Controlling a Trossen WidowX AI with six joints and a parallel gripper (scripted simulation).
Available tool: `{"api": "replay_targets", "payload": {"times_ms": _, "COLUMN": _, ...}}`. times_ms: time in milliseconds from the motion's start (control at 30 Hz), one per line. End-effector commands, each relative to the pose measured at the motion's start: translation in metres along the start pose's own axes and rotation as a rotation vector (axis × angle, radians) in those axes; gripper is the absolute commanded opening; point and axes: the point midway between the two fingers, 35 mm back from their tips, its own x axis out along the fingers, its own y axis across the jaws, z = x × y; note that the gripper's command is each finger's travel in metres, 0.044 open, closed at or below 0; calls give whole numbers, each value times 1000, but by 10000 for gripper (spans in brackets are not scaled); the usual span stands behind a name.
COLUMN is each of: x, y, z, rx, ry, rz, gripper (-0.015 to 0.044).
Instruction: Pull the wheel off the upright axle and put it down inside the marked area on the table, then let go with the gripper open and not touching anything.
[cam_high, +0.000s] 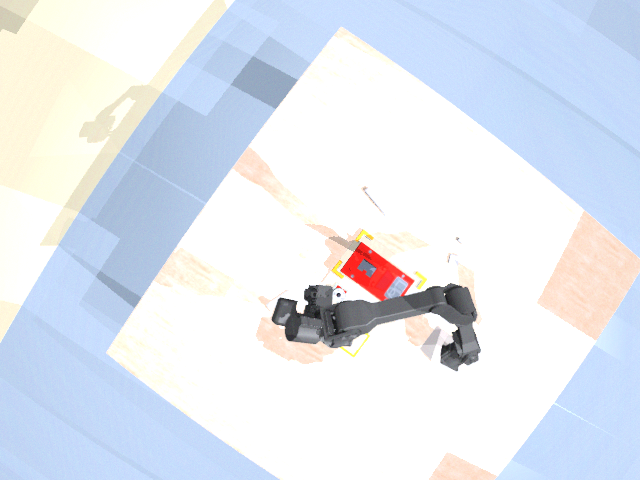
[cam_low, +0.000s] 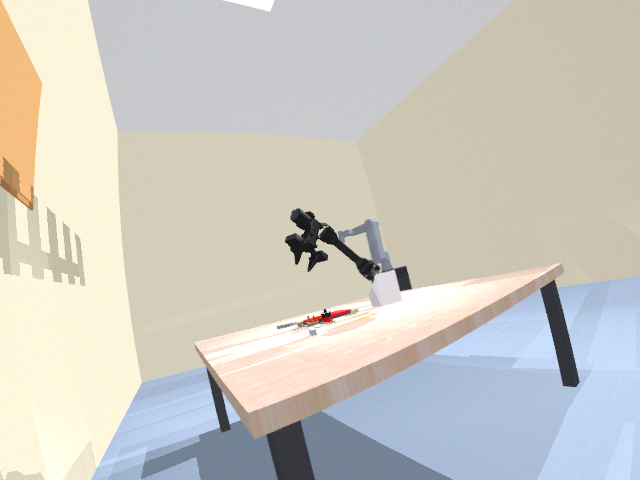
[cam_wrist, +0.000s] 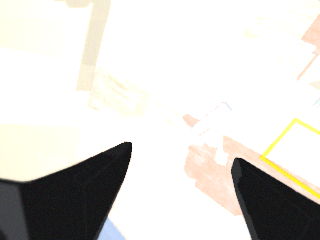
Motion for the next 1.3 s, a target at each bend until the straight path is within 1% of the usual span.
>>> {"api": "replay_targets", "payload": {"times_ms": 0, "x": 35, "y": -57, "z": 17, "rx": 124, "ry": 6, "rz": -223, "gripper": 300}}
{"api": "replay_targets", "payload": {"times_ms": 167, "x": 60, "y": -122, "z": 37, "rx": 269, "ry": -24, "rz": -474, "gripper": 300}}
{"api": "replay_targets", "payload": {"times_ms": 233, "x": 63, "y": -138, "z": 42, "rx": 304, "ry": -37, "rz": -536, "gripper": 300}}
{"api": "replay_targets", "payload": {"times_ms": 733, "x": 61, "y": -147, "z": 37, "rx": 308, "ry": -38, "rz": -544, "gripper": 300}}
{"api": "replay_targets", "payload": {"times_ms": 833, "x": 73, "y": -152, "z": 37, "rx": 308, "ry": -38, "rz": -543, "gripper": 300}}
{"api": "replay_targets", "payload": {"times_ms": 1067, "x": 123, "y": -182, "z": 35, "rx": 307, "ry": -41, "rz": -544, "gripper": 300}}
{"api": "replay_targets", "payload": {"times_ms": 1267, "x": 122, "y": -184, "z": 36, "rx": 313, "ry": -38, "rz": -563, "gripper": 293}}
